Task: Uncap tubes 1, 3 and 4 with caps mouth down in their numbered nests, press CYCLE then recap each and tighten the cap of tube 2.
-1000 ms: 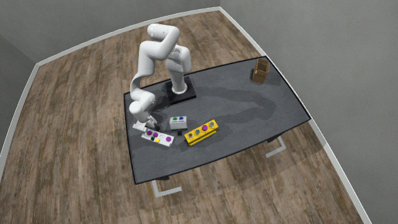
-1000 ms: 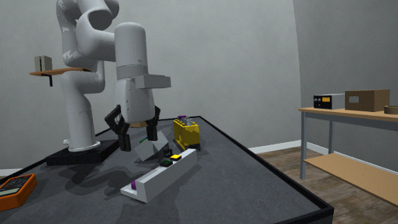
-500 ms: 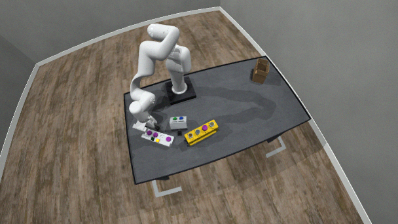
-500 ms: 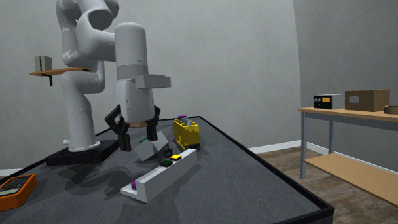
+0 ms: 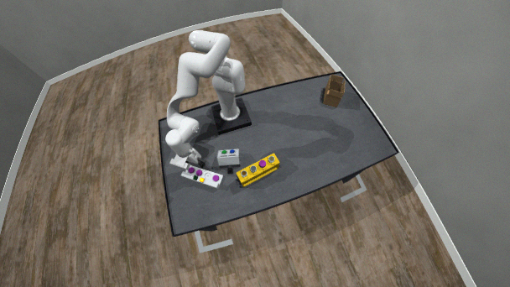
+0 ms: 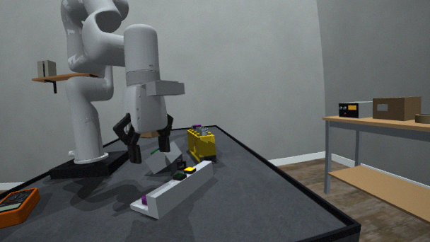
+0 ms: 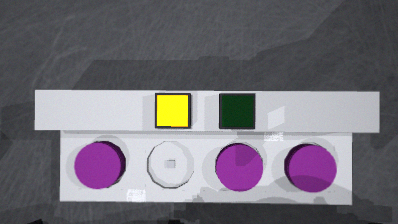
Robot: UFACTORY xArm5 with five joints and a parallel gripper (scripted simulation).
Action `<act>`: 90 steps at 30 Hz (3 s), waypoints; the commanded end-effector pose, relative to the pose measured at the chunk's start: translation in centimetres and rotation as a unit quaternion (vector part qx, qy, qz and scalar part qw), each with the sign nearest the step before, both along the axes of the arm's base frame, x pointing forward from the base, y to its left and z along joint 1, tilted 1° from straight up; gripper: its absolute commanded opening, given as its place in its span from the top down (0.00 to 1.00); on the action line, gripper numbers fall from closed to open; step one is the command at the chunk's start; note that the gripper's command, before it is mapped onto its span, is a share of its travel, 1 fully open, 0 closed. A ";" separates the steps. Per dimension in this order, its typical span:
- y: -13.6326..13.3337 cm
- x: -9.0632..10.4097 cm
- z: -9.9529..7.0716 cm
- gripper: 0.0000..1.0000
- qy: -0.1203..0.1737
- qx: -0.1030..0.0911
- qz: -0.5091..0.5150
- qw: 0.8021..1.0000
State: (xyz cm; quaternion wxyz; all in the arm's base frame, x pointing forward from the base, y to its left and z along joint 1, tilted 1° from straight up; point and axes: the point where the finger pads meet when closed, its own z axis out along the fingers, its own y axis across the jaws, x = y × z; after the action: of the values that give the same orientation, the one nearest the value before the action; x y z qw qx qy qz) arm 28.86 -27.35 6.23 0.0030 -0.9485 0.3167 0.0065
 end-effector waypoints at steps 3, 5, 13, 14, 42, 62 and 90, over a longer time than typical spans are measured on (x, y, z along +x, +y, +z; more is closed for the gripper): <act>-0.1 0.1 0.1 0.00 0.001 -0.004 0.000 1.000; -0.1 0.1 0.1 0.00 0.001 -0.004 0.000 1.000; -0.1 0.1 0.1 0.00 0.001 -0.004 0.000 1.000; -0.1 0.1 0.1 0.00 0.001 -0.004 0.000 1.000; -0.1 0.1 0.1 0.00 0.001 -0.004 0.000 1.000; -0.1 0.1 0.1 0.00 0.001 -0.004 0.000 1.000; 6.5 8.2 6.5 0.54 0.001 -0.003 0.000 1.000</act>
State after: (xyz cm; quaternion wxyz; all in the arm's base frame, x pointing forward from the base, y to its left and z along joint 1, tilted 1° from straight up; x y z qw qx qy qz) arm 35.14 -22.21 11.18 0.0015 -0.9487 0.3161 0.0062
